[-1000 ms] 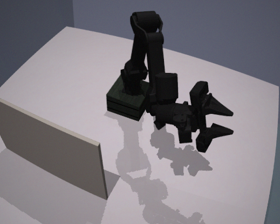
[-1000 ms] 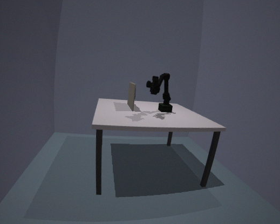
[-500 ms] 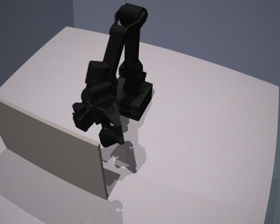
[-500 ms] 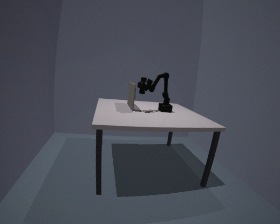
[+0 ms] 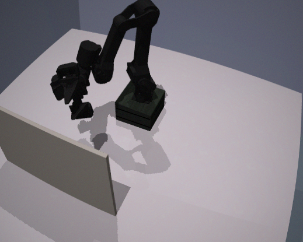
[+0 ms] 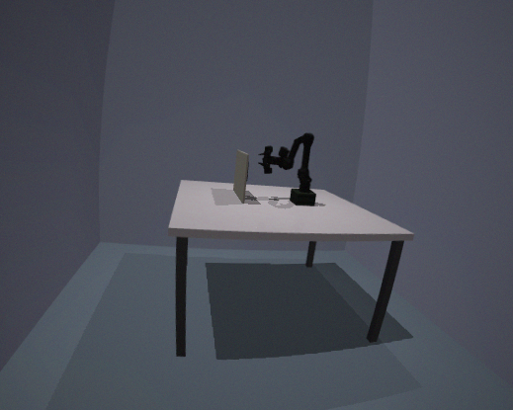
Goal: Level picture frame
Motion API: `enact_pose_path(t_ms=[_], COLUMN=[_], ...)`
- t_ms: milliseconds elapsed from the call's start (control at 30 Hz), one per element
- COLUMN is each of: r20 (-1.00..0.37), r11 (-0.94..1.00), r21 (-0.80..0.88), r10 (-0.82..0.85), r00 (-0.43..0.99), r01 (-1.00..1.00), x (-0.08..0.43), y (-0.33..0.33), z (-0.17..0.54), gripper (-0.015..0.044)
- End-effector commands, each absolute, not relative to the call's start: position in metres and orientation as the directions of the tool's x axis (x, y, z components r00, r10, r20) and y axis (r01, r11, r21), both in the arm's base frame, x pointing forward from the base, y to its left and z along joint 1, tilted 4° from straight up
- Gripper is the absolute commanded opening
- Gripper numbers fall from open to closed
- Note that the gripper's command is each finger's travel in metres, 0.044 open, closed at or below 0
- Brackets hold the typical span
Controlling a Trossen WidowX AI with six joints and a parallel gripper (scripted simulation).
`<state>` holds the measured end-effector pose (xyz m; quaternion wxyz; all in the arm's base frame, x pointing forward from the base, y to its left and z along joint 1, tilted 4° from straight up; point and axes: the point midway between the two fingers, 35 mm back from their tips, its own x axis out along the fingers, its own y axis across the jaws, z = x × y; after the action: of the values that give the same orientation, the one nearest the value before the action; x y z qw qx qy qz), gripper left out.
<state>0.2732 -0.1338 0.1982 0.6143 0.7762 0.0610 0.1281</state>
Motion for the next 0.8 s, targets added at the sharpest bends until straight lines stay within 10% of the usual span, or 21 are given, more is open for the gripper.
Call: enact_pose_path(t_ms=[0, 767], r20=[0.094, 0.042], r11=[-0.278, -0.377], r21=[0.959, 0.921], r10=[0.134, -0.143], r00=[0.986, 0.989], r01=[-0.054, -0.094], x=[0.235, 0.156], y=[-0.157, -0.185], z=[0.186, 0.16], gripper=[0.026, 0.026])
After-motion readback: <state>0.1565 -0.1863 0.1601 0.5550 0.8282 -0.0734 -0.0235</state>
